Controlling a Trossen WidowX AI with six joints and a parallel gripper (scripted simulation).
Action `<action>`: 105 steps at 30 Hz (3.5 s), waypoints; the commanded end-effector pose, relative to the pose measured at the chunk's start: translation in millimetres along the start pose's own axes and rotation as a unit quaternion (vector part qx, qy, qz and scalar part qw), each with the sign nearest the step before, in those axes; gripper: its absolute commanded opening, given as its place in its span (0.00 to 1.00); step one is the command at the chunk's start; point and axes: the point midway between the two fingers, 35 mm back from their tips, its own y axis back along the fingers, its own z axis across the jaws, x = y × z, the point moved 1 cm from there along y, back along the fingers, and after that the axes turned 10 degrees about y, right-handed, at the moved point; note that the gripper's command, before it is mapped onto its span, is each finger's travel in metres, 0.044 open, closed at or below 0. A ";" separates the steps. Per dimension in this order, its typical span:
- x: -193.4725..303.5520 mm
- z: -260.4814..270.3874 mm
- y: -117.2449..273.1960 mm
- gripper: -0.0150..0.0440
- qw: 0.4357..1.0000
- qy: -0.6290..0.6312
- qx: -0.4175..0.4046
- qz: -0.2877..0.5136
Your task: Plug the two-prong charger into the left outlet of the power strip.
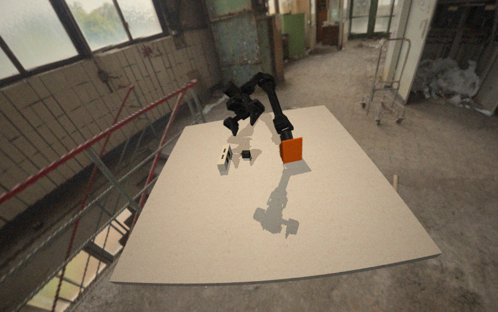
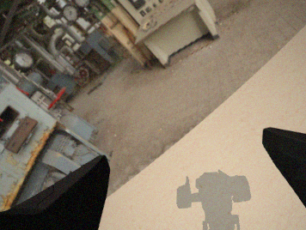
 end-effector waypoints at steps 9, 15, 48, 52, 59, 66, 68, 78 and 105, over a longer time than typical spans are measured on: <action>57.7 -65.8 13.6 1.00 0.980 -0.136 0.114 0.090; 88.1 -93.6 26.1 1.00 0.955 -0.203 0.170 0.132; 248.0 -171.9 136.0 1.00 0.708 -0.451 0.436 0.324; 262.3 -174.9 150.6 1.00 0.676 -0.464 0.459 0.342; 273.5 -176.7 162.4 1.00 0.650 -0.473 0.477 0.355; 282.3 -180.3 160.1 1.00 0.650 -0.473 0.477 0.355; 285.6 -181.6 159.5 1.00 0.650 -0.473 0.477 0.355; 295.3 -186.2 156.1 1.00 0.650 -0.473 0.477 0.355; 331.3 -199.5 146.3 1.00 0.649 -0.472 0.478 0.356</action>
